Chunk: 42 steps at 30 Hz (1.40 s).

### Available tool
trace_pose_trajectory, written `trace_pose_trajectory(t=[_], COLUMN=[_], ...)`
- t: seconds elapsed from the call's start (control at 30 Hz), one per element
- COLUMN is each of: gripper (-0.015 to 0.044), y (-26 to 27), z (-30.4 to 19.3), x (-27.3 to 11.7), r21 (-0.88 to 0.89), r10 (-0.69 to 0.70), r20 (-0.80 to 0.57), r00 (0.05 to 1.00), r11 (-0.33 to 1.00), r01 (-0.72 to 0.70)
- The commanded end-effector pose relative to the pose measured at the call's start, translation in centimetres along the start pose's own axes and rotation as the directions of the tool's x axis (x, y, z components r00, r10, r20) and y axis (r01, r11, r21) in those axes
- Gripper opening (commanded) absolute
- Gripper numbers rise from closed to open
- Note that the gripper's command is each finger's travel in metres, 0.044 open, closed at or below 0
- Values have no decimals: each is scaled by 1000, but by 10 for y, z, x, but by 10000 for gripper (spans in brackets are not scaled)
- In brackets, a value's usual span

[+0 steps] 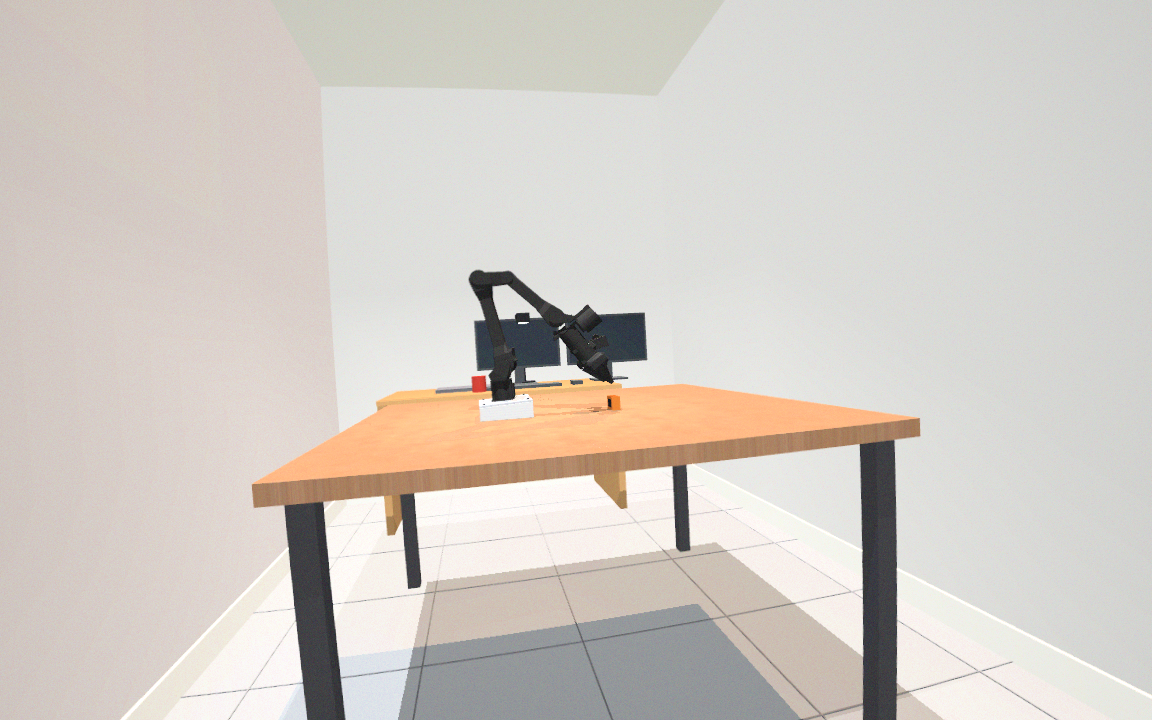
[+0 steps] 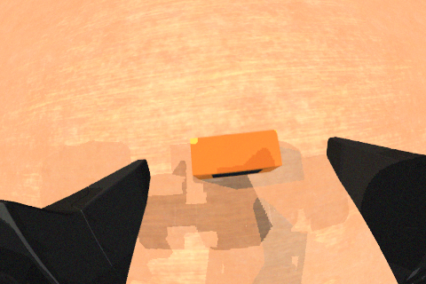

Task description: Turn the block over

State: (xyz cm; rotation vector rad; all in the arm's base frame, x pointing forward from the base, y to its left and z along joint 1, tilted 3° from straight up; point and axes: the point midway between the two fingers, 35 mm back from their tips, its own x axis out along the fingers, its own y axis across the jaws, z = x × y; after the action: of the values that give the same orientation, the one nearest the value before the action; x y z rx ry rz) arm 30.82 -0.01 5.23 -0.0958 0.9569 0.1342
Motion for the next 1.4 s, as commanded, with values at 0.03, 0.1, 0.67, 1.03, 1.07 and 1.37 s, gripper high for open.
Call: trace_pose_trajectory(t=[0.03,0.1,0.67,1.03,1.07,1.37], gripper=[440,440,440,440,440,440], y=[0,-1,-1,-1,-1,-1], z=[-1,6,45,24,22,12], x=[-4,-2,-6,23,26,39], r21=[-4,1,-3,-3,-3,-3], r10=[-4,-1,-6,-6,-6,-6], r20=[-47,-111,-588,-588,-588,-588], r00=[999,994,809,809,809,808], r11=[1000,1000,1000,1000,1000,1000], r01=[4,1,4,5,5,5])
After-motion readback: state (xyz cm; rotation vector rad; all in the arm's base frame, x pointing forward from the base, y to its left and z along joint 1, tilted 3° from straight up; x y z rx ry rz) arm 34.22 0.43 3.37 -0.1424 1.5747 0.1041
